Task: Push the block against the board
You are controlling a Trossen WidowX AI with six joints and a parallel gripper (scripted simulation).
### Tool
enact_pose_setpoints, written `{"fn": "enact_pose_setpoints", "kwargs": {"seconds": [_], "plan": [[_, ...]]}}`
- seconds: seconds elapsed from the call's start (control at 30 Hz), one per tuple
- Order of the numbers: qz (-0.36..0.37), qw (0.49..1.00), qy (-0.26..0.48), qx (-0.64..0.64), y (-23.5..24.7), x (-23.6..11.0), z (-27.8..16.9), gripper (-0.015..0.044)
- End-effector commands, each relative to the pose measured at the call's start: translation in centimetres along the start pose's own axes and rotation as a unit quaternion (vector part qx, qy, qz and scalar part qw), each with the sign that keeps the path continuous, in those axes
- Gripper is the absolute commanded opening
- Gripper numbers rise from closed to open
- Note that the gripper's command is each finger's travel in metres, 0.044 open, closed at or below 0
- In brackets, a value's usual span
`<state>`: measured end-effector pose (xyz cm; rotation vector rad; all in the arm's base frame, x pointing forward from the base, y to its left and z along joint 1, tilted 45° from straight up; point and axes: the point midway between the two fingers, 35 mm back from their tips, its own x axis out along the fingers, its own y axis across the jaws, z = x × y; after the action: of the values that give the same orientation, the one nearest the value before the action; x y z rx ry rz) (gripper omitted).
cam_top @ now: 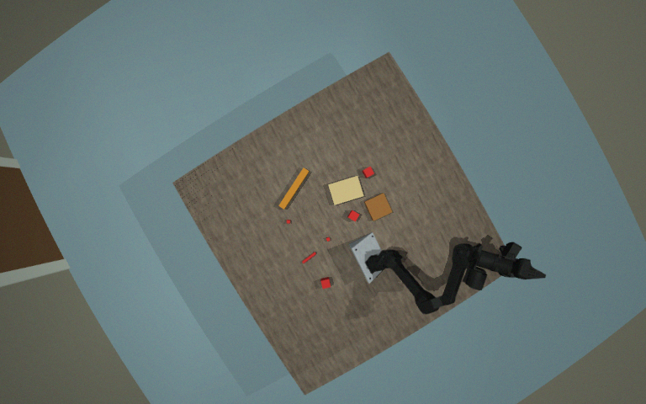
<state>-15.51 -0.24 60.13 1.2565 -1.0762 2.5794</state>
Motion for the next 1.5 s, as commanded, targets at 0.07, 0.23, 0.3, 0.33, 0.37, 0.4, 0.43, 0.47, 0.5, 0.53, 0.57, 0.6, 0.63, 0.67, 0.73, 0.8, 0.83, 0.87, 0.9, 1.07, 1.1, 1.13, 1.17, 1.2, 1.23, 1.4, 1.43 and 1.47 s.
{"fn": "enact_pose_setpoints", "kwargs": {"seconds": [0.07, 0.23, 0.3, 0.33, 0.37, 0.4, 0.43, 0.47, 0.5, 0.53, 0.57, 0.6, 0.63, 0.67, 0.73, 0.8, 0.83, 0.87, 0.9, 1.07, 1.1, 1.13, 1.17, 1.2, 1.23, 1.4, 1.43, 1.47], "plan": [[0.000, 1.000, -0.001, -0.001, 0.0, 0.0, 0.1, 0.0321], [-0.007, 0.999, -0.018, -0.030, -0.2, -0.5, 1.9, 0.0190], [-0.010, 0.999, -0.026, -0.043, -0.3, -0.8, 2.8, 0.0138], [-0.011, 0.998, -0.030, -0.050, -0.4, -0.9, 3.2, 0.0111], [-0.013, 0.998, -0.035, -0.057, -0.4, -1.0, 3.6, 0.0085], [-0.017, 0.997, -0.037, -0.064, -0.5, -1.1, 3.8, 0.0059], [-0.022, 0.996, -0.041, -0.074, -0.6, -1.3, 4.2, 0.0033], [-0.027, 0.995, -0.045, -0.084, -0.8, -1.4, 4.6, 0.0006], [-0.033, 0.994, -0.049, -0.094, -0.9, -1.6, 5.1, 0.0000], [-0.037, 0.992, -0.054, -0.104, -1.0, -1.8, 5.5, 0.0000], [-0.041, 0.991, -0.059, -0.114, -1.1, -1.9, 5.9, 0.0000], [-0.045, 0.989, -0.064, -0.125, -1.2, -2.1, 6.4, 0.0000], [-0.049, 0.987, -0.069, -0.135, -1.2, -2.3, 6.8, 0.0000], [-0.052, 0.986, -0.075, -0.143, -1.2, -2.4, 7.3, 0.0000], [-0.055, 0.983, -0.084, -0.155, -1.2, -2.6, 8.0, 0.0000], [-0.060, 0.980, -0.092, -0.167, -1.2, -3.0, 9.0, 0.0000], [-0.063, 0.978, -0.095, -0.172, -1.2, -3.2, 9.4, 0.0000], [-0.065, 0.977, -0.099, -0.178, -1.2, -3.4, 9.9, 0.0000], [-0.068, 0.975, -0.103, -0.183, -1.2, -3.6, 10.3, 0.0000], [-0.077, 0.966, -0.124, -0.213, -1.0, -4.5, 12.3, 0.0000], [-0.079, 0.964, -0.130, -0.219, -1.0, -4.6, 12.7, 0.0000], [-0.081, 0.960, -0.137, -0.229, -0.9, -4.8, 13.2, 0.0000], [-0.084, 0.956, -0.146, -0.239, -0.9, -5.0, 13.8, 0.0000], [-0.087, 0.952, -0.155, -0.250, -0.8, -5.2, 14.4, 0.0000], [-0.091, 0.947, -0.163, -0.261, -0.8, -5.4, 15.0, 0.0000], [-0.110, 0.920, -0.205, -0.315, -0.5, -6.7, 17.8, 0.0000], [-0.114, 0.914, -0.213, -0.325, -0.5, -7.0, 18.4, 0.0000], [-0.118, 0.908, -0.221, -0.336, -0.4, -7.3, 18.9, 0.0000]]}}
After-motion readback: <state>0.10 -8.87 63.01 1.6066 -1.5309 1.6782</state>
